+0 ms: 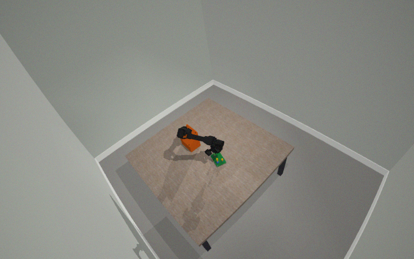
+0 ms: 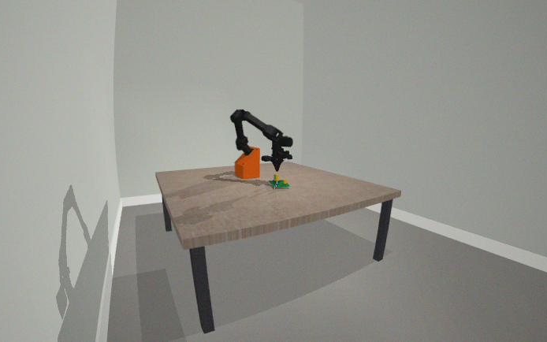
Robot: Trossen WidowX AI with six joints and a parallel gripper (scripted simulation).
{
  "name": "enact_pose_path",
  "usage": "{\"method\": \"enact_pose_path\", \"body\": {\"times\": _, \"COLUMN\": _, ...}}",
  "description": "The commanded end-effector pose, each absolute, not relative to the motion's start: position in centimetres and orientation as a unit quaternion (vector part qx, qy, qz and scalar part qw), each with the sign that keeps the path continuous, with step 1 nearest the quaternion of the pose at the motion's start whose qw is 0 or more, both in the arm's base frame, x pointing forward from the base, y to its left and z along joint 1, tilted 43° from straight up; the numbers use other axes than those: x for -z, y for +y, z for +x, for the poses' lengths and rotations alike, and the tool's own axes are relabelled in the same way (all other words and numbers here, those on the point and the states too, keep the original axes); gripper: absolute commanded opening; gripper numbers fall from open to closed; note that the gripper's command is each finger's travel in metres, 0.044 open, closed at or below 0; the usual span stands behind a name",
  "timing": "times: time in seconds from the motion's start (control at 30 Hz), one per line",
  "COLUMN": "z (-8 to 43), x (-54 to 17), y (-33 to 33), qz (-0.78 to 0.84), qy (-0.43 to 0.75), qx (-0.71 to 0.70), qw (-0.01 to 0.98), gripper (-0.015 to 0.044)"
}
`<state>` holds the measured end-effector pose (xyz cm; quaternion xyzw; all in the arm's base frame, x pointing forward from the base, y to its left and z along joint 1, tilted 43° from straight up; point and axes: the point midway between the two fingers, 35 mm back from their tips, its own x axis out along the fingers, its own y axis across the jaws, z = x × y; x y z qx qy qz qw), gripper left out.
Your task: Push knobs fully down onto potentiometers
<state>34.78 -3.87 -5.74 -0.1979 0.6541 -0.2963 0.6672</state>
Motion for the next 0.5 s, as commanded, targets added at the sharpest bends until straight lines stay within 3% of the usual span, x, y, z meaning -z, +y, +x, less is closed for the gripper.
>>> {"method": "enact_pose_path", "body": {"times": 0.0, "z": 35.6, "x": 5.2, "y": -3.8, "qz": -0.240, "qy": 0.671, "qx": 0.253, "qw": 0.654, "gripper": 0.0000}}
{"method": "enact_pose_path", "body": {"times": 0.47, "z": 37.8, "x": 3.2, "y": -3.9, "qz": -0.391, "qy": 0.714, "qx": 0.091, "qw": 0.573, "gripper": 0.0000}}
